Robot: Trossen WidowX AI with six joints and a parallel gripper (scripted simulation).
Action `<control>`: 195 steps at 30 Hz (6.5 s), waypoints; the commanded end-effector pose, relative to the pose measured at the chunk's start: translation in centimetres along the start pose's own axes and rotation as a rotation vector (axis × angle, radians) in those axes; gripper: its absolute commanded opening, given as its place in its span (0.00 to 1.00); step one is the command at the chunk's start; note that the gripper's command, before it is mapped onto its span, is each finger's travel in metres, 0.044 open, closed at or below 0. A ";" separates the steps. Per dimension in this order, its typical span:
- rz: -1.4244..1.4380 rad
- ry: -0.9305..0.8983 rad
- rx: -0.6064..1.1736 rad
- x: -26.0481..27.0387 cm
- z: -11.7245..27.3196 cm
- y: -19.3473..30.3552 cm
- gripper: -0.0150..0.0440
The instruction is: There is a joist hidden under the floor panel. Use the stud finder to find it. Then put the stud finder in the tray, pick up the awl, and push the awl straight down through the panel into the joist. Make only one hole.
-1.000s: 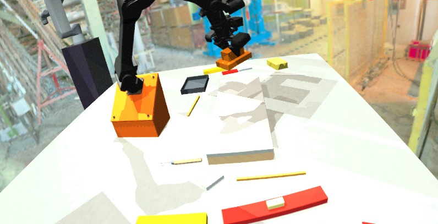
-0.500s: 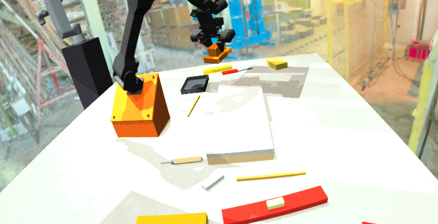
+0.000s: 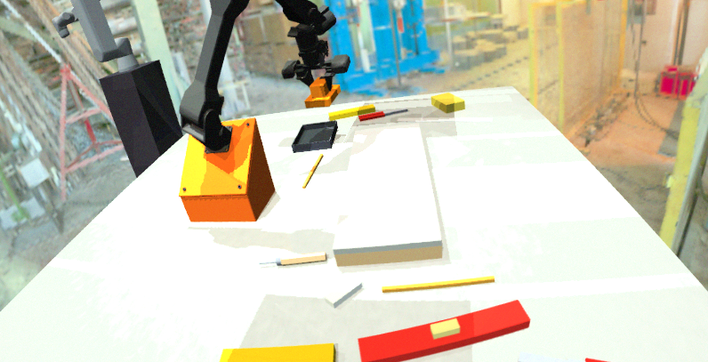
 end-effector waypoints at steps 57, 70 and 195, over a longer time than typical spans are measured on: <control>0.155 -0.037 0.053 5.3 -12.4 1.9 0.25; 0.152 -0.041 0.054 5.4 -12.4 1.9 0.65; -1.314 0.208 0.359 -13.5 3.3 52.8 0.32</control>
Point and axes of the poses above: the point midway between the two fingers, 35 mm back from their tips, its own z axis back along the fingers, its own x axis across the jaws, y = z × x, the point moved 6 cm from there along z, back along the fingers
